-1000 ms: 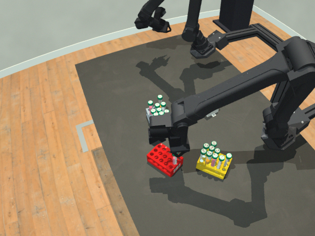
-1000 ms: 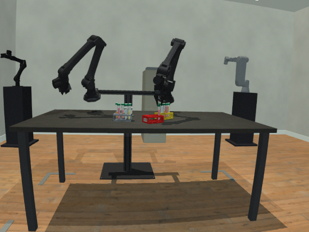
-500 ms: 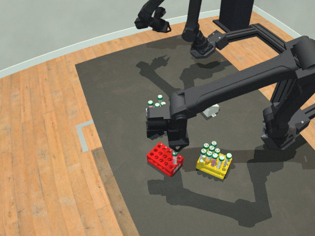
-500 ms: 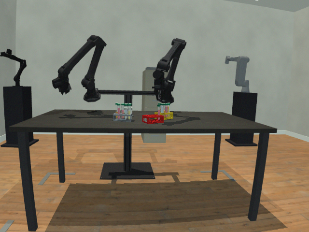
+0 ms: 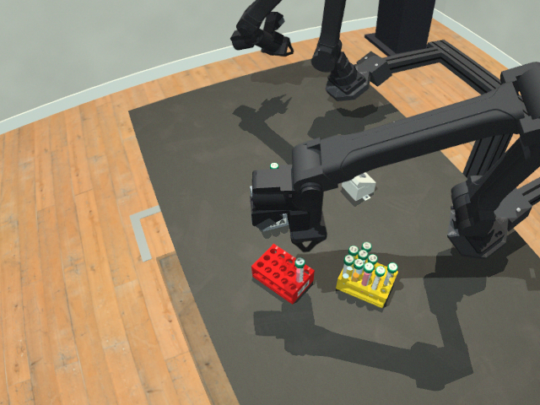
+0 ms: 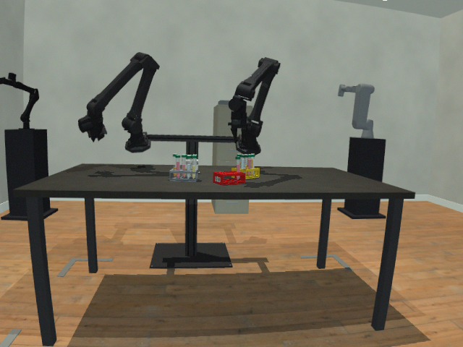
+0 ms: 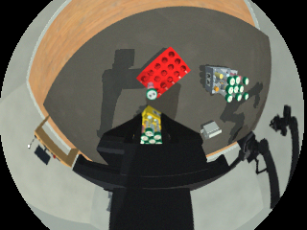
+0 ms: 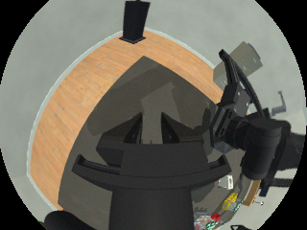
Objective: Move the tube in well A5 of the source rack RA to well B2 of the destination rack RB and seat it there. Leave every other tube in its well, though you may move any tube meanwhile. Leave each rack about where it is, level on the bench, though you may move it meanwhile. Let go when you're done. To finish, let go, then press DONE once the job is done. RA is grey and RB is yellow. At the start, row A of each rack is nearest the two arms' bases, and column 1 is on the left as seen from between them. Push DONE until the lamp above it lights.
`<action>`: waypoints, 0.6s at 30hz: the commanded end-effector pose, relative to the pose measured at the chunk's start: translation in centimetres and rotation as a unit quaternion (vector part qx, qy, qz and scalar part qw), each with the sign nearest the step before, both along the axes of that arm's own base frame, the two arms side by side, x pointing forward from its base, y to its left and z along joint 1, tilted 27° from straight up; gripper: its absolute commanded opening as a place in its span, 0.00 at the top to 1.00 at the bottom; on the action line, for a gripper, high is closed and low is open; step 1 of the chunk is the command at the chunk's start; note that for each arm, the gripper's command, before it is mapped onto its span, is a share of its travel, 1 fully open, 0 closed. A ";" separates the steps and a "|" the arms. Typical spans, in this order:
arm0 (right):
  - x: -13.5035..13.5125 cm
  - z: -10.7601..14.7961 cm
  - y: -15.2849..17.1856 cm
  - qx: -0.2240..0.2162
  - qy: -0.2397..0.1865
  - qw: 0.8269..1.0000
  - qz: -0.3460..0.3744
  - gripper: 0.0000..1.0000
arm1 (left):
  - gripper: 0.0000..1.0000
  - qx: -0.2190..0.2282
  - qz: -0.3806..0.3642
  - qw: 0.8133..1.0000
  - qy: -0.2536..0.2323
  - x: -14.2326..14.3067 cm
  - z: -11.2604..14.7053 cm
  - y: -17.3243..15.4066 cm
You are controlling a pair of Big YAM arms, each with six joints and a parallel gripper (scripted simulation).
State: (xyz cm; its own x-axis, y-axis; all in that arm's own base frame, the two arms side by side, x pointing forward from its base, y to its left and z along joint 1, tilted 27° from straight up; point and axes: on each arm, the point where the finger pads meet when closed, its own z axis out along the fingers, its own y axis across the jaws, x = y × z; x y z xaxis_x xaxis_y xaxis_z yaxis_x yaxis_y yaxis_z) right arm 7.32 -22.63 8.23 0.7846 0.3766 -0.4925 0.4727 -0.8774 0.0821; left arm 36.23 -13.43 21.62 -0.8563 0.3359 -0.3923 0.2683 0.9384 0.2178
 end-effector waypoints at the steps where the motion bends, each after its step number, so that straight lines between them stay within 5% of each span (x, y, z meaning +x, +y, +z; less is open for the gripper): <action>1: 0.4 0.6 -0.5 -0.007 -0.006 1.000 0.000 0.70 | 0.70 -0.016 0.001 0.999 -0.032 1.0 3.8 -1.0; 5: 0.4 0.6 -0.5 -0.007 -0.006 1.000 0.000 0.70 | 0.70 -0.020 0.044 0.999 -0.002 -0.9 -0.7 -2.2; 18: 0.4 0.6 -0.5 -0.007 -0.006 1.000 0.000 0.70 | 0.70 -0.041 0.079 0.996 -0.011 -4.7 -3.4 -7.9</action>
